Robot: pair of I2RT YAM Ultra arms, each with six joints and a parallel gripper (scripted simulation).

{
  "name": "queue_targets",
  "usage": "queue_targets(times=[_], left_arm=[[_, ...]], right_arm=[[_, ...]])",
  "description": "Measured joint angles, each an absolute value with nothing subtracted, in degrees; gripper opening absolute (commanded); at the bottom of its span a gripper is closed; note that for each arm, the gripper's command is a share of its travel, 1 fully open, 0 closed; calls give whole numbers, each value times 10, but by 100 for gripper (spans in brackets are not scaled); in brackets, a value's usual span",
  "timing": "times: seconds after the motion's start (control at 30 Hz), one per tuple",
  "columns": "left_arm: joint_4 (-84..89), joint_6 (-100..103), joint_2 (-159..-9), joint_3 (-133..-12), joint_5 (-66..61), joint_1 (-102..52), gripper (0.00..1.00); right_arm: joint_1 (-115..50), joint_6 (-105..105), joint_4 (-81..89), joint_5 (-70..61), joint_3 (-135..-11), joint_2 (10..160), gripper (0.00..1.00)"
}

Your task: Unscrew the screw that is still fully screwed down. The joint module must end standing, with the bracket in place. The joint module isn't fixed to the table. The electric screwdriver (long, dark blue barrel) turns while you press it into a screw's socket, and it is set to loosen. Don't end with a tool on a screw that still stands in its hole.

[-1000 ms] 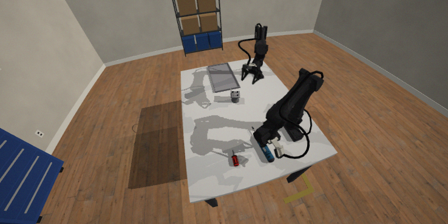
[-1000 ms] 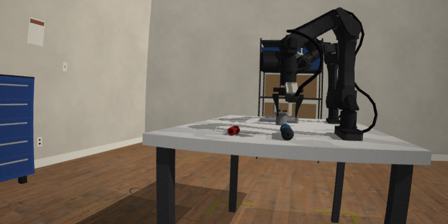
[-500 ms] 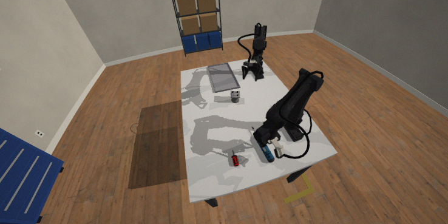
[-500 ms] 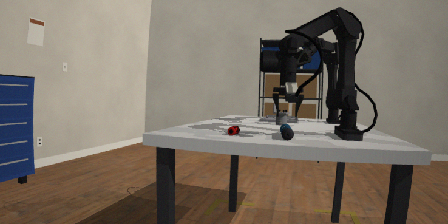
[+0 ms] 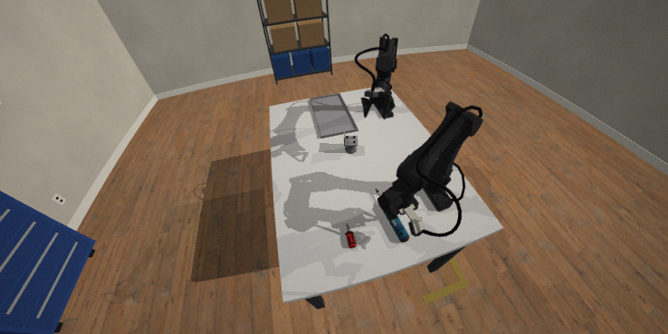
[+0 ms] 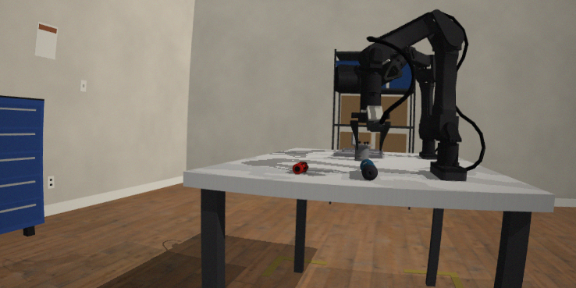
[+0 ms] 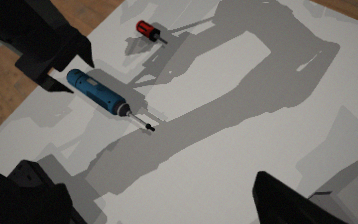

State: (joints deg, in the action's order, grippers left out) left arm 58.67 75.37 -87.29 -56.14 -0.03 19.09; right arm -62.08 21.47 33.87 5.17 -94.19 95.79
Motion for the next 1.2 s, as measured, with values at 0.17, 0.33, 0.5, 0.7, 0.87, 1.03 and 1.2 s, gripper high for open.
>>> queue_targets(times=[0.17,0.33,0.5,0.7,0.87,1.03,1.2], left_arm=[[587,754,-873,-561,0,191,65],[587,754,-873,-561,0,191,65],[587,754,-873,-561,0,191,65],[587,754,-873,-561,0,191,65],[587,752,-873,-561,-1,191,65],[569,724,-869,-553,-5,169,65],[544,679,-864,-543,-13,141,65]], right_arm=[[-621,214,339,51,-942,958,86],[-621,214,339,51,-942,958,86],[-621,214,339,51,-942,958,86],[-621,214,339,51,-942,958,86],[-621,214,339,51,-942,958,86],[-621,214,339,51,-942,958,86],[-621,214,339,51,-942,958,86]])
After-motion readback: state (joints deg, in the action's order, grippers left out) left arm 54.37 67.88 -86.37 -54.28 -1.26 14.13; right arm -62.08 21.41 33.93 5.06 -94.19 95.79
